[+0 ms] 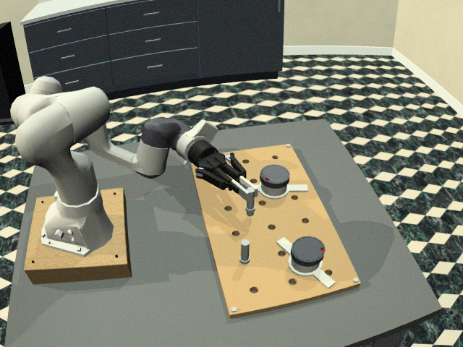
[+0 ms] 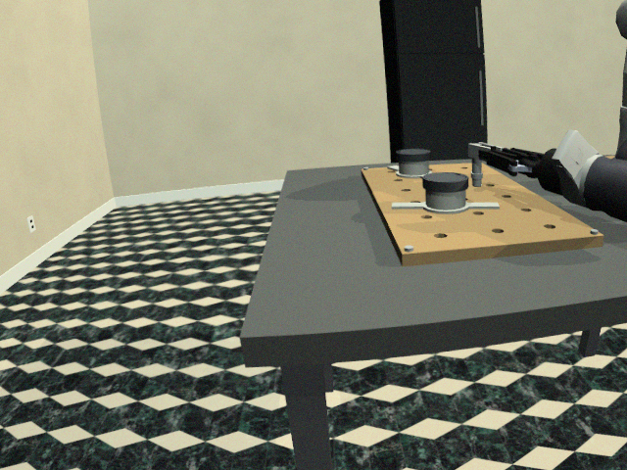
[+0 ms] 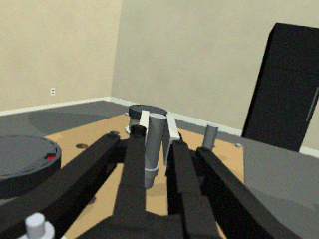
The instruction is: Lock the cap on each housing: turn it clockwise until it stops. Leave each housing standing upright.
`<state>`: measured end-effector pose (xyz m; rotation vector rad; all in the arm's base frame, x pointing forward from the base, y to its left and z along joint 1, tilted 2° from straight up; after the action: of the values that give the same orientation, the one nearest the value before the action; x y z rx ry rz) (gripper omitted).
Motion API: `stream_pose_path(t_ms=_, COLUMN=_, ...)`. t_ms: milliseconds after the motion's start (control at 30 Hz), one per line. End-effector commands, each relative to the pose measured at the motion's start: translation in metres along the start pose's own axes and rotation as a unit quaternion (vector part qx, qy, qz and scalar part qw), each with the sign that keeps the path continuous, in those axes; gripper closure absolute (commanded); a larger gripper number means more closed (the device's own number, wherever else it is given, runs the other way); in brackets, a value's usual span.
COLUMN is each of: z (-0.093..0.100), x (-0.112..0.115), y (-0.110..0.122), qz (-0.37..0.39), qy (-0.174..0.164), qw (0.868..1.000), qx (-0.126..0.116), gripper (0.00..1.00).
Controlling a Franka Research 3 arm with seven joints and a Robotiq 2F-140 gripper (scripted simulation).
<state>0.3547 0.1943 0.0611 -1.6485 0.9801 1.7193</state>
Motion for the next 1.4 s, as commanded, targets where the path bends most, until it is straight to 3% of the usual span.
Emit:
stream_pose_path(t_ms=0, z=0.0005, x=0.0105, y=-0.001, qz=0.005, qy=0.002, qw=1.0, qx=-0.001, gripper=0.9)
stream_pose_path(t_ms=1033, z=0.0005, x=0.0105, y=-0.001, qz=0.005, qy=0.002, qw=1.0, qx=-0.001, gripper=0.9)
stream_pose_path(t_ms=1067, z=0.0005, x=0.0105, y=-0.001, qz=0.005, qy=0.002, qw=1.0, qx=-0.001, gripper=0.64)
stream_pose_path(t_ms=1367, z=0.0005, x=0.0105, y=-0.001, qz=0.005, qy=0.002, qw=1.0, qx=-0.001, gripper=0.64)
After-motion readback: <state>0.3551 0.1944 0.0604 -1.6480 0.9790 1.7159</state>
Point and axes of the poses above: the point where the finger pads meet when closed, its own z axis back along the fingers, its own y axis across the jaws, x = y × z, the point moved 10 cm from there along z, back along the fingers, and after that the axes turned 10 degrees about z, right-handed, at the moved point
